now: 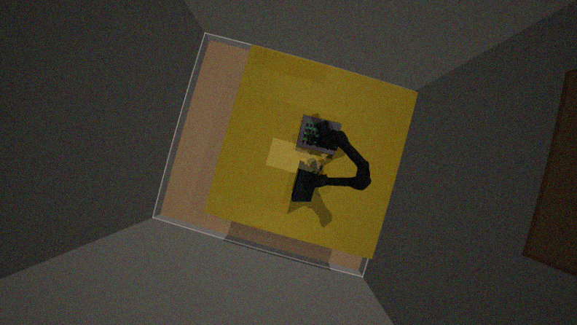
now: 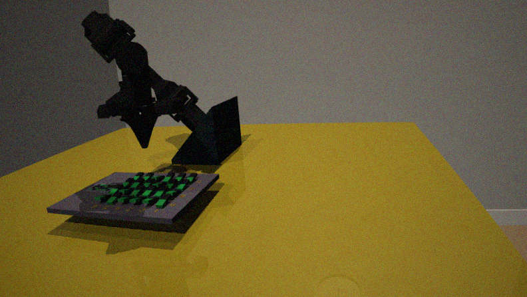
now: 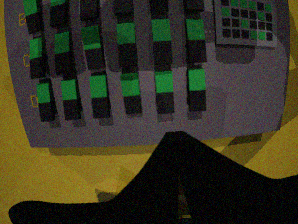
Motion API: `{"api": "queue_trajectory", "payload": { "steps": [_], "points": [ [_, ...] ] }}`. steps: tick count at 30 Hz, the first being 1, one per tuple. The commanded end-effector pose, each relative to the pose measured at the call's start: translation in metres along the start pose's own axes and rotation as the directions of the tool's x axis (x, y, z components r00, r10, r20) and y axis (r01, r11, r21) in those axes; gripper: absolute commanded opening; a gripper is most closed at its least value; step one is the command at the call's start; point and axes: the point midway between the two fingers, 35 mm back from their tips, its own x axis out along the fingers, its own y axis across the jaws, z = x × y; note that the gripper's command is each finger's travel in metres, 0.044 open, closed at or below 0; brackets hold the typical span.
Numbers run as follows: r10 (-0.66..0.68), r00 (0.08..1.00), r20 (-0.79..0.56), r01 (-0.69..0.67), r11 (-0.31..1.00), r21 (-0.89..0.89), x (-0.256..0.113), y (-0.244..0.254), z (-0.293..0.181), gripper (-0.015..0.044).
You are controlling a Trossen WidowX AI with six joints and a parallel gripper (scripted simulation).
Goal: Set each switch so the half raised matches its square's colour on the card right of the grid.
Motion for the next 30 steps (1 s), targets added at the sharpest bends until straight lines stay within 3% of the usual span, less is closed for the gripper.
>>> {"api": "queue_trajectory", "payload": {
  "steps": [1, 9, 30],
  "points": [
    [0.004, 1.0, 0.015, -0.004, 1.0, 0.006, 0.016, 0.0, -0.003, 0.0],
    [0.001, 1.0, 0.028, -0.001, 1.0, 0.006, 0.042, -0.001, -0.004, 0.0],
    [0.001, 1.0, 0.028, -0.001, 1.0, 0.006, 0.057, -0.001, -0.004, 0.0]
  ]
}}
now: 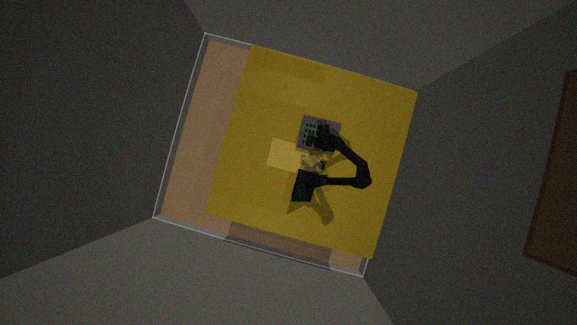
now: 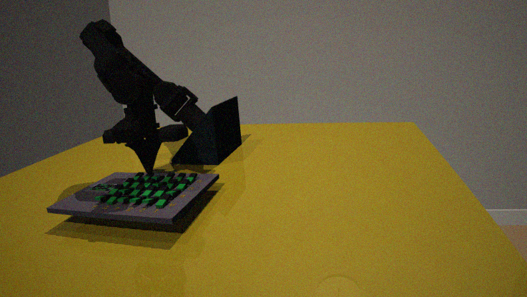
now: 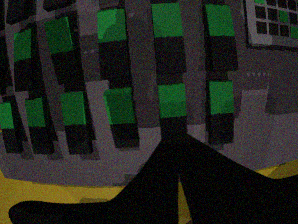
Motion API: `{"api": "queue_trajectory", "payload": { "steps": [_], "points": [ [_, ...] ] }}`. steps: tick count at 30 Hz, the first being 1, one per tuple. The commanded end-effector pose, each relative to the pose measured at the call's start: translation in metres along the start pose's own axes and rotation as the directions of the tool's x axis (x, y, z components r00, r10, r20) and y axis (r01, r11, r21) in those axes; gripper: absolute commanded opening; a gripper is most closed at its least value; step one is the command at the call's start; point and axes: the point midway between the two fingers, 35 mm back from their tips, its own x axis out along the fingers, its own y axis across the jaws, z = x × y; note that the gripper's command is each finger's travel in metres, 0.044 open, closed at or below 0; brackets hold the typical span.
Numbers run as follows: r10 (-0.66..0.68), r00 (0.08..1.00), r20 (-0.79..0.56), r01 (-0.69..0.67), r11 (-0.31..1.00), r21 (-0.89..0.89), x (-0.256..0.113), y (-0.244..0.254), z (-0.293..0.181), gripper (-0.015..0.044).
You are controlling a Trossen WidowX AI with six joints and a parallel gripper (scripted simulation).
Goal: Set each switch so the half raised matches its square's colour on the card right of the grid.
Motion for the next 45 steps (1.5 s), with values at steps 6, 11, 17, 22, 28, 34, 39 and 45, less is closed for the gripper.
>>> {"api": "queue_trajectory", "payload": {
  "steps": [6, 11, 17, 22, 28, 34, 39, 45],
  "points": [
    [-0.004, 1.0, 0.001, 0.004, 1.0, -0.006, 0.0006, -0.0003, 0.0001, 0.0],
    [-0.004, 1.0, 0.001, 0.004, 1.0, -0.006, 0.0008, -0.0003, 0.0001, 0.0],
    [-0.004, 1.0, 0.001, 0.004, 1.0, -0.006, 0.0016, -0.0003, 0.0, 0.0],
    [-0.004, 1.0, 0.001, 0.004, 1.0, -0.006, 0.0022, -0.0004, 0.0, 0.0],
    [-0.004, 1.0, 0.001, 0.004, 1.0, -0.006, 0.003, -0.0004, 0.0, 0.0],
    [-0.004, 1.0, 0.001, 0.004, 1.0, -0.006, 0.0038, -0.0004, 0.0, 0.0],
    [-0.004, 1.0, 0.001, 0.004, 1.0, -0.006, 0.0045, -0.0004, -0.0001, 0.0],
    [-0.004, 1.0, 0.001, 0.004, 1.0, -0.006, 0.0053, -0.0004, -0.0001, 0.0]
  ]
}}
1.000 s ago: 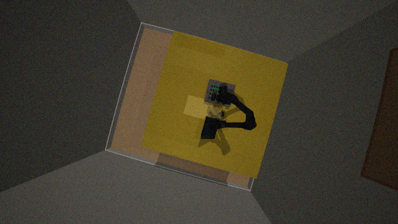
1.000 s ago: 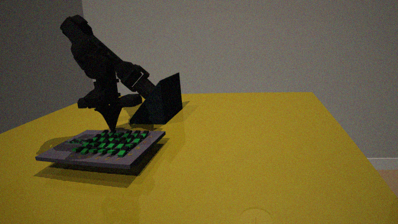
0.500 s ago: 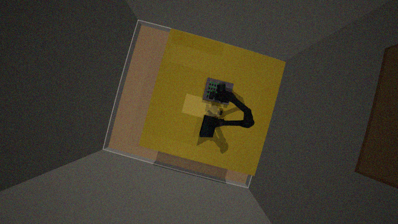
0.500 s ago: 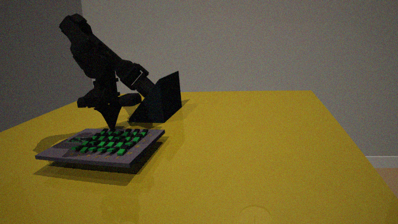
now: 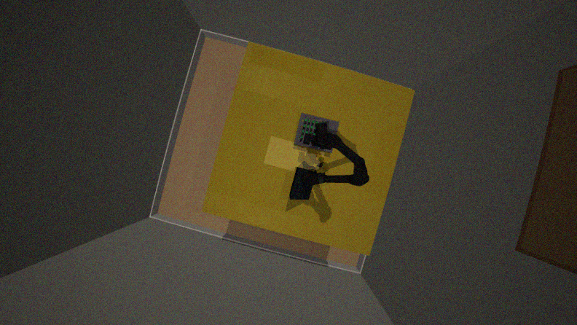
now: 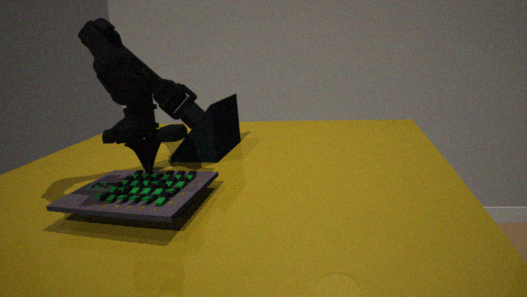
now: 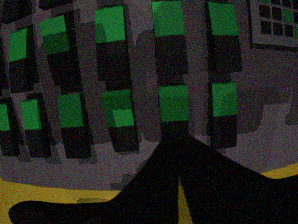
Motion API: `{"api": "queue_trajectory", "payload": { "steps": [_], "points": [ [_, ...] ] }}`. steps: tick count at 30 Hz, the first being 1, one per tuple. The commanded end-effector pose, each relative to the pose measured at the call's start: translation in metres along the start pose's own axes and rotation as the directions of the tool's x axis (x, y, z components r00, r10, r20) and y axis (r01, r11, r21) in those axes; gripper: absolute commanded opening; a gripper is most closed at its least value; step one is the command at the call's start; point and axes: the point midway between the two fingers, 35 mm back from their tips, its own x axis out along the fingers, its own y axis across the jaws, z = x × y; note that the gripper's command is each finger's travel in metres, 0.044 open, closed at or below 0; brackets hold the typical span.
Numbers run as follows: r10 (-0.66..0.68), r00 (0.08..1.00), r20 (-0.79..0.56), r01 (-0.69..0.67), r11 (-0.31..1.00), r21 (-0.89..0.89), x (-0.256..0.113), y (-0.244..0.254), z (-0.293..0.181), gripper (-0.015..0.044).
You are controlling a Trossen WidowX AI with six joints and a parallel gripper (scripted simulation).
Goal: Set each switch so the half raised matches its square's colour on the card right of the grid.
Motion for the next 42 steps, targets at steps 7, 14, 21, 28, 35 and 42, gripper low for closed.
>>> {"api": "queue_trajectory", "payload": {
  "steps": [7, 14, 21, 28, 35, 42],
  "points": [
    [-0.004, 1.0, 0.002, 0.004, 1.0, -0.006, 0.002, 0.0, 0.0, 0.0],
    [0.004, 1.0, -0.008, -0.004, 1.0, -0.002, -0.022, 0.001, 0.003, 0.0],
    [-0.002, 1.0, -0.025, 0.002, 1.0, -0.006, -0.063, 0.0, 0.003, 0.0],
    [0.0, 1.0, -0.023, 0.0, 1.0, -0.004, -0.069, 0.031, 0.058, 0.0],
    [0.0, 1.0, -0.022, 0.0, 1.0, -0.003, -0.069, 0.04, 0.072, 0.0],
    [0.0, 1.0, -0.022, 0.0, 1.0, -0.003, -0.069, 0.04, 0.072, 0.0]
  ]
}}
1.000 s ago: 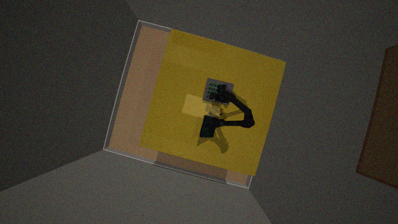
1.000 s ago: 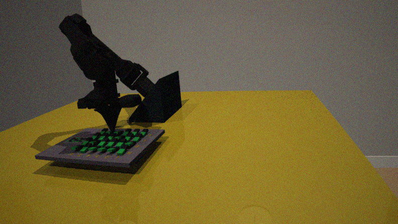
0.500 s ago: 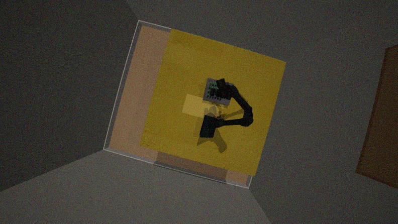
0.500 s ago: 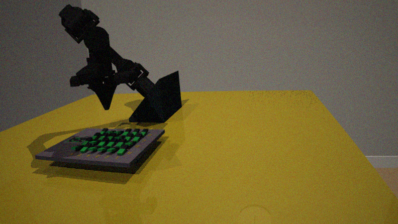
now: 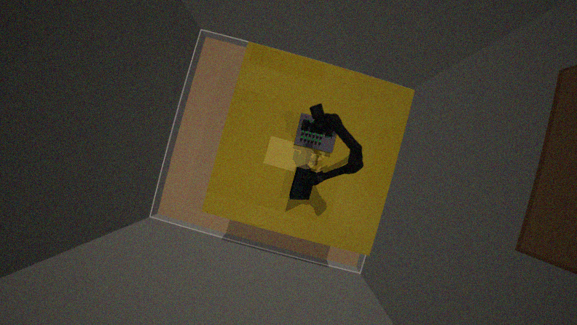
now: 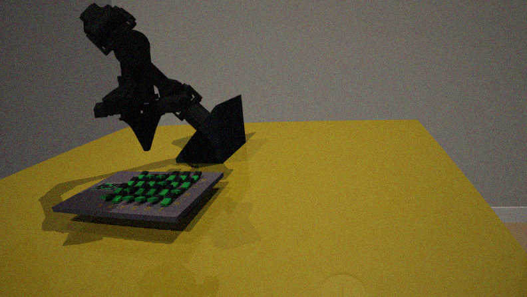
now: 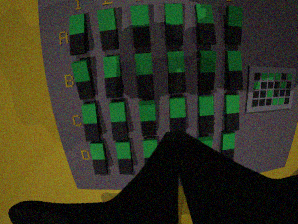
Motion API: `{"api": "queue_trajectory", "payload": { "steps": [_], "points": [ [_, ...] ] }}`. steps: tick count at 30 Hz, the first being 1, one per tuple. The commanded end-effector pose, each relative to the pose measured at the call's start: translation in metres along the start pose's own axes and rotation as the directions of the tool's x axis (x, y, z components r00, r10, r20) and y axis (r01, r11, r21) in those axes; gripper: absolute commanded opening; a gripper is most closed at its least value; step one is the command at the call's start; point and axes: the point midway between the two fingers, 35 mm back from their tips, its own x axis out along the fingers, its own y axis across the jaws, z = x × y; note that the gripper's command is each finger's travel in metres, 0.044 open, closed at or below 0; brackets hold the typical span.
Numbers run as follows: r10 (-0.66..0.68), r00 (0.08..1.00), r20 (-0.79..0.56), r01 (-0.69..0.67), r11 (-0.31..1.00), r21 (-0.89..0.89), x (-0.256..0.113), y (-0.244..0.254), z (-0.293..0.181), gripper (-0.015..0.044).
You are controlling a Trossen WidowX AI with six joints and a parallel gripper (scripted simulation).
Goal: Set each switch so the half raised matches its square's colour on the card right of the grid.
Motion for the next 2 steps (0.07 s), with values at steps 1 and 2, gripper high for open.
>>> {"api": "queue_trajectory", "payload": {
  "steps": [1, 2],
  "points": [
    [0.002, 1.0, -0.002, -0.002, 1.0, 0.005, -0.0001, 0.0011, 0.0003, 0.0],
    [0.002, 1.0, -0.002, -0.002, 1.0, 0.005, -0.0001, 0.0011, 0.0003, 0.0]
  ]
}}
